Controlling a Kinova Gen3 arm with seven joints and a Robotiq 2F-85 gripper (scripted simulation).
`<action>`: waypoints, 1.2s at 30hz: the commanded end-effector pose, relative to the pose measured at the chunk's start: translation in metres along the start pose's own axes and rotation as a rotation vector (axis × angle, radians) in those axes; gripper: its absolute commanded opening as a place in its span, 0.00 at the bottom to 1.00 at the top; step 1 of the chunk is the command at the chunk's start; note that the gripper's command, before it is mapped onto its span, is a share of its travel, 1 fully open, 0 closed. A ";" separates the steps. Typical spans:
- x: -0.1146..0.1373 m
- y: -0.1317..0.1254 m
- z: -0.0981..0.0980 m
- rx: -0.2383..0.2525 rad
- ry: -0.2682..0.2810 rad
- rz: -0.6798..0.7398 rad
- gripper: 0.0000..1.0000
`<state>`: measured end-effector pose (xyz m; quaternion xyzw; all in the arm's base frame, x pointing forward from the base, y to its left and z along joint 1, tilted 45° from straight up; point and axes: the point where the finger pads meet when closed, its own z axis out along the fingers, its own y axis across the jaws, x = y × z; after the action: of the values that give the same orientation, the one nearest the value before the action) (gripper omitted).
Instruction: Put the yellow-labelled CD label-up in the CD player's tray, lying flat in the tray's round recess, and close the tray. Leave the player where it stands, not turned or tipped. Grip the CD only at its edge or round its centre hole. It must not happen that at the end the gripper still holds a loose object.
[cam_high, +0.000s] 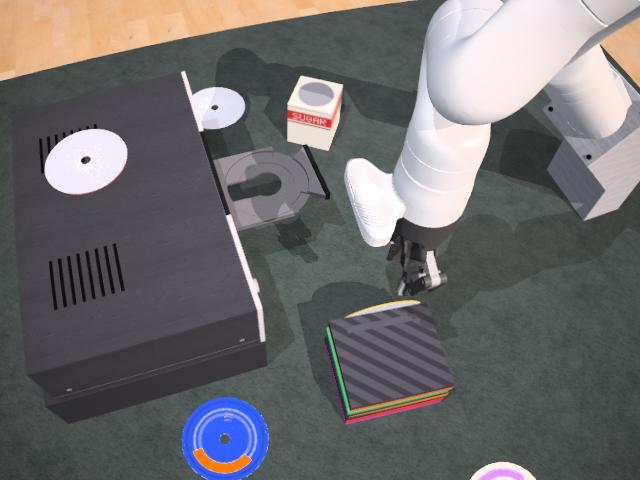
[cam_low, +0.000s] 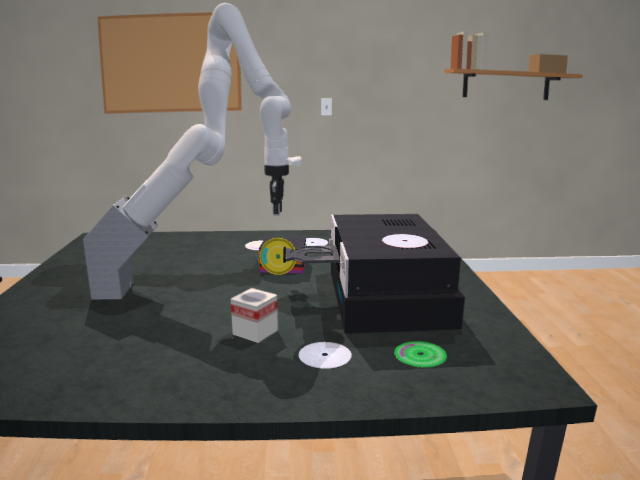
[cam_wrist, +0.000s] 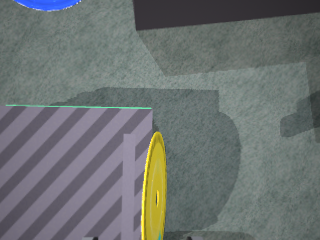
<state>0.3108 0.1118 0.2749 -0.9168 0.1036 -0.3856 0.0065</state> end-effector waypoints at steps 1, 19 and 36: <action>0.001 0.000 0.004 -0.012 0.001 0.001 0.16; 0.001 -0.003 0.051 -0.136 0.000 0.004 0.16; 0.001 -0.005 0.076 -0.204 0.000 0.006 0.16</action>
<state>0.3642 0.1142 0.2224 -0.9136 0.1417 -0.3721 -0.0824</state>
